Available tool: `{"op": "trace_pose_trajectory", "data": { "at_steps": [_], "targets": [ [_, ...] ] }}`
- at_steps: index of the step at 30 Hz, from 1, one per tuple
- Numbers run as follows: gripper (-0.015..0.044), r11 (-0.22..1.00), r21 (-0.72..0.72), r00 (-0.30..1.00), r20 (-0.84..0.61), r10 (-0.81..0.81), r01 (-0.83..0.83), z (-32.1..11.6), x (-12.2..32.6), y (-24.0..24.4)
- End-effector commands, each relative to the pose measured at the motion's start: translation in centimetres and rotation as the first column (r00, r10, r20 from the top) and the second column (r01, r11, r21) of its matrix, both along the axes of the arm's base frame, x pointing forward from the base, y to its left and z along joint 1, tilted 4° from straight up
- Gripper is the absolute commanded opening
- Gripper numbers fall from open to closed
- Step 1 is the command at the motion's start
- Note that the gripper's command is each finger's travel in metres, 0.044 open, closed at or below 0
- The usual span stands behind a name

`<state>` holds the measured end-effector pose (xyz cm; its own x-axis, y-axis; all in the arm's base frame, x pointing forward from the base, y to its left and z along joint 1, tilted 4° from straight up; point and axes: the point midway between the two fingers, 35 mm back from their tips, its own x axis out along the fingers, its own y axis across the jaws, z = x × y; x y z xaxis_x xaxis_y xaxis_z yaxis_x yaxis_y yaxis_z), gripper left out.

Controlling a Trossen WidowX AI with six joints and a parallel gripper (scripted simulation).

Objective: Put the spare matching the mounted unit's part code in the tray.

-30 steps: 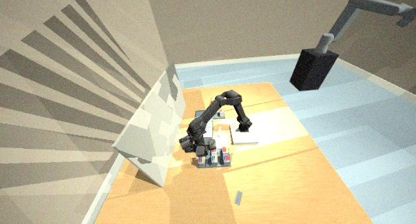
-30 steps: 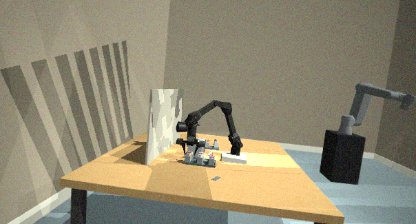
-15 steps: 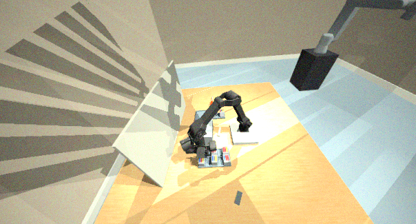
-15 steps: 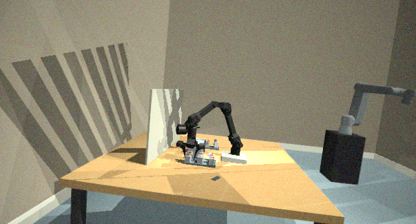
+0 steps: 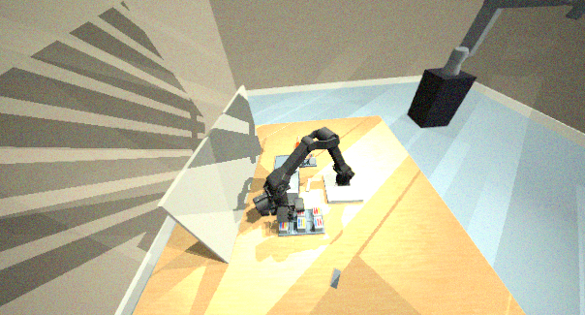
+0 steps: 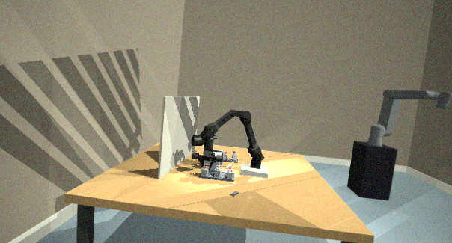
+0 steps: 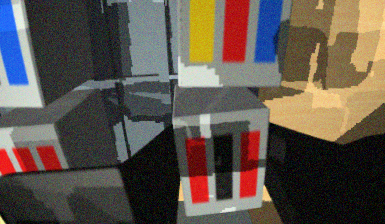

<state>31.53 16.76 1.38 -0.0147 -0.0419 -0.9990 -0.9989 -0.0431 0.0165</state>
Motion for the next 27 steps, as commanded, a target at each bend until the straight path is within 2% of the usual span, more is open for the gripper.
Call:
{"op": "trace_pose_trajectory", "data": {
  "at_steps": [1,10,22,27],
  "targets": [
    [0.0000,1.000,0.000,1.000,0.000,0.000,0.000,0.0,0.0,0.0],
    [0.0000,1.000,0.000,1.000,0.000,0.000,0.000,0.4,0.1,0.0],
    [0.0000,1.000,0.005,1.000,-0.002,0.004,-0.004,7.5,0.2,0.4],
    [0.0000,1.000,0.005,1.000,-0.002,0.004,-0.004,7.9,0.1,0.4]
  ]
}}
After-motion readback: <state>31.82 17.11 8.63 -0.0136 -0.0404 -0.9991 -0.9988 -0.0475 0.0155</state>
